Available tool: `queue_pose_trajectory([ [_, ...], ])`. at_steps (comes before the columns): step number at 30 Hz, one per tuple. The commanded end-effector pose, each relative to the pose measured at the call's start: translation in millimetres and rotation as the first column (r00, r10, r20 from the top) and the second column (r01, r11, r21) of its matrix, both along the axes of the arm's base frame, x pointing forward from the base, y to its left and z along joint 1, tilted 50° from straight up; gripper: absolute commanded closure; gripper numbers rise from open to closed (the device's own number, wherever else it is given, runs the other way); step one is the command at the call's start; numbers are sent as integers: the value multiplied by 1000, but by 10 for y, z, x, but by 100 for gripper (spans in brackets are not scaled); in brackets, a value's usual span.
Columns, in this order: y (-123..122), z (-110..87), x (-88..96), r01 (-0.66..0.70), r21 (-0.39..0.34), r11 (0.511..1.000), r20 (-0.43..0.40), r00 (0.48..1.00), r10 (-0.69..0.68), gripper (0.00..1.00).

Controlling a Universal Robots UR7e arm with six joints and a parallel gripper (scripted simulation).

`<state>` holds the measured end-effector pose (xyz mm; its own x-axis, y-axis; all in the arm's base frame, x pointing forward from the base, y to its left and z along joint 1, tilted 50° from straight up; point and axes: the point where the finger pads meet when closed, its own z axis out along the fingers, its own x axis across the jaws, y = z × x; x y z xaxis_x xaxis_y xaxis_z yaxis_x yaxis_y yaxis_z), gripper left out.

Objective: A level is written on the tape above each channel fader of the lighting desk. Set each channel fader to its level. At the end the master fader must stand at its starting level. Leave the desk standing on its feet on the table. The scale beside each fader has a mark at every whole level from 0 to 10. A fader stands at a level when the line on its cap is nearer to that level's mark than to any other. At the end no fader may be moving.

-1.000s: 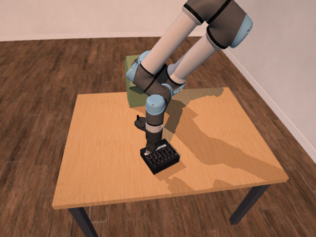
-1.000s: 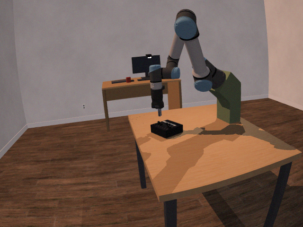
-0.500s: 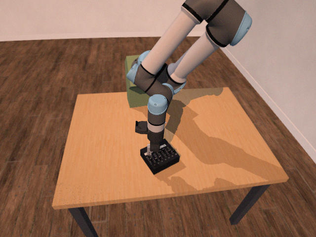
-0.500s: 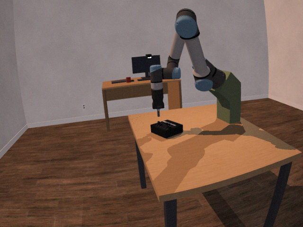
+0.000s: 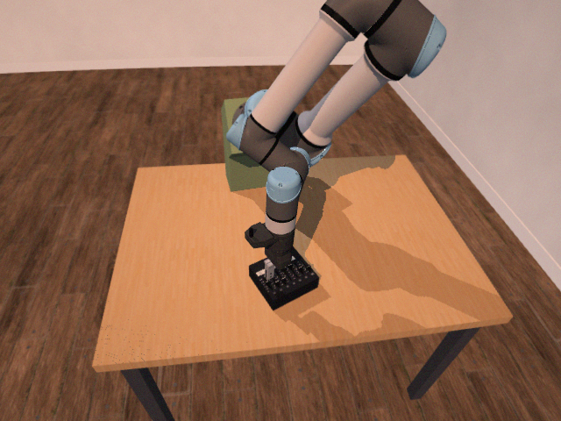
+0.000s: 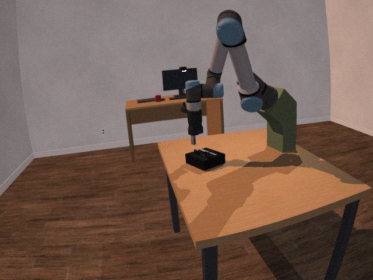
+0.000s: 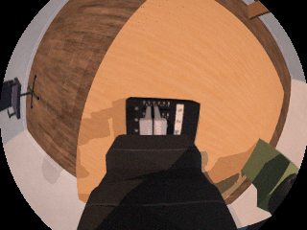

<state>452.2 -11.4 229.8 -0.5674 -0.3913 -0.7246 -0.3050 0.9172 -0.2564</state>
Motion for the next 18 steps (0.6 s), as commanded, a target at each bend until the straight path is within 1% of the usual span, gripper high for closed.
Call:
queue_pose_trajectory([
  [1,52,38,25,-162,-172,972,4,986,165,100],
  [2,65,44,29,-189,-206,960,2,981,194,100],
  [4,65,44,29,-189,-206,960,2,981,194,100],
  [8,120,67,43,-292,-338,895,-16,952,304,100],
  [12,178,85,52,-379,-454,806,-48,914,403,100],
  [18,263,102,56,-477,-595,646,-112,846,522,100],
])
